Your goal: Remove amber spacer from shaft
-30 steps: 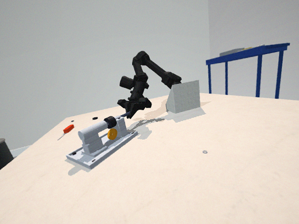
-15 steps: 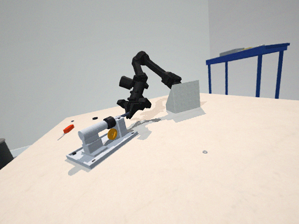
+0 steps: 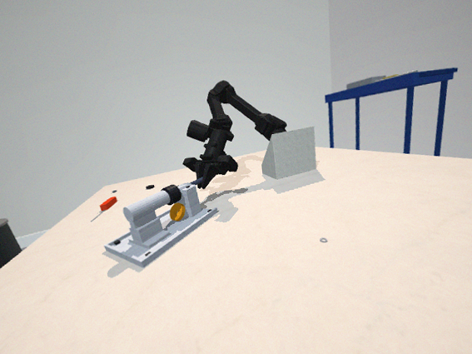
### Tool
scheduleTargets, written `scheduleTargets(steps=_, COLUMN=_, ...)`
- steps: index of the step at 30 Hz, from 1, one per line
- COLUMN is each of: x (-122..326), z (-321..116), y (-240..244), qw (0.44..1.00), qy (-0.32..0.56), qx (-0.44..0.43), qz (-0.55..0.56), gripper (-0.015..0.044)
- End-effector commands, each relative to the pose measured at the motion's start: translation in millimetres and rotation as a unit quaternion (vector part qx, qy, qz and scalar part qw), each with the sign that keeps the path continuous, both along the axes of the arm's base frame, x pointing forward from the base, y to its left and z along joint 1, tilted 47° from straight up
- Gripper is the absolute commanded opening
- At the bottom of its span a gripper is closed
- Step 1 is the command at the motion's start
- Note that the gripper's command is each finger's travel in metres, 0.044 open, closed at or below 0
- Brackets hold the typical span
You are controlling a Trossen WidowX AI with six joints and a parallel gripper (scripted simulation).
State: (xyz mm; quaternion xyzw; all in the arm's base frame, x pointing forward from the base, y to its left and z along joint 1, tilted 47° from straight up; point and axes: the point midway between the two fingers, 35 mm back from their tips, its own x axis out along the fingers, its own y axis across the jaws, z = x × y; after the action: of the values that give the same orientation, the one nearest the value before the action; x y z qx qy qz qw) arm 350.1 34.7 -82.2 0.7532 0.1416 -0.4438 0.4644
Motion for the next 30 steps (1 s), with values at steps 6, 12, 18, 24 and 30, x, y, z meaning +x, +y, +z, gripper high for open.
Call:
scheduleTargets(steps=6, x=3.0, z=-2.7, y=2.3, qw=1.0, qy=0.001, qx=0.001, qz=-0.001, gripper=0.0)
scheduleTargets(steps=12, x=4.9, z=-3.7, y=3.3, qw=1.0, qy=0.001, qx=0.001, qz=-0.001, gripper=0.0)
scheduleTargets(steps=18, x=6.8, z=-4.7, y=4.4, qw=1.0, qy=0.0, qx=0.002, qz=-0.001, gripper=0.0)
scheduleTargets(steps=24, x=8.7, z=-5.7, y=5.5, qw=1.0, qy=0.0, qx=0.002, qz=-0.001, gripper=0.0)
scheduleTargets(steps=30, x=10.6, z=-6.7, y=6.6, qw=1.0, qy=0.0, qx=0.002, qz=-0.001, gripper=0.0)
